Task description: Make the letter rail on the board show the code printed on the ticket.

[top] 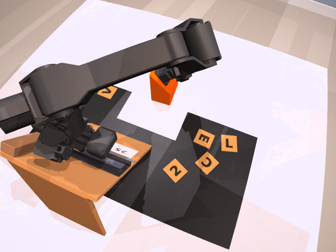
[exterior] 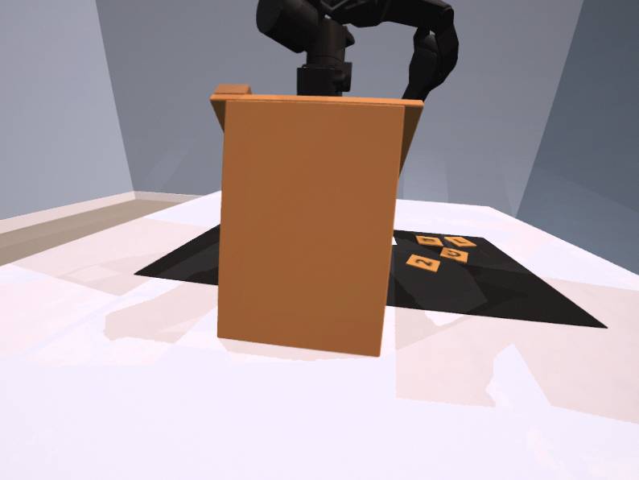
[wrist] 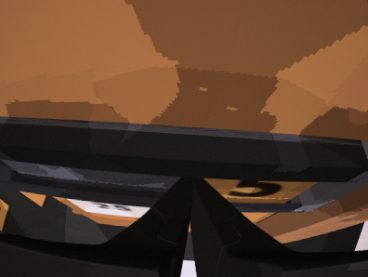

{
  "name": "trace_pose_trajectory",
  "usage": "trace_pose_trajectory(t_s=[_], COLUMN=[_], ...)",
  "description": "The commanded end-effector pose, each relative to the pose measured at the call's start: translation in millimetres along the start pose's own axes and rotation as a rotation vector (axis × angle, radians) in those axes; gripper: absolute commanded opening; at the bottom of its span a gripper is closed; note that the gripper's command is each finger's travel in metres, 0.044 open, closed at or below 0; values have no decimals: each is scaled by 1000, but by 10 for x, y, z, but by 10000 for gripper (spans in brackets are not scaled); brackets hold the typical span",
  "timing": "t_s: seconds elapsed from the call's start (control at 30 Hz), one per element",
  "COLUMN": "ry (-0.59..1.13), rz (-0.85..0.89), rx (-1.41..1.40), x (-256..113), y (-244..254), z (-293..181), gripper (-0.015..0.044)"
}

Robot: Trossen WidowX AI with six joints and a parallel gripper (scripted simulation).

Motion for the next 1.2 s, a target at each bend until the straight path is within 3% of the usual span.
trace_pose_trajectory(t_s=[0.0, 1.17], ry=[3, 3], rz=[-3, -4], rx=[-5, -4], x=[1, -162], y=[-17, -87], z=[2, -147], gripper=[0, 0])
Point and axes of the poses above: the point midway between the two fingers, 35 mm back from their tips, its own x axis out along the fingers, its own y axis across the jaws, z = x × y, the point moved 10 cm from there along -x, back along the fingers, and after that the axes turned 11 degrees about x, right-handed, at the moved point
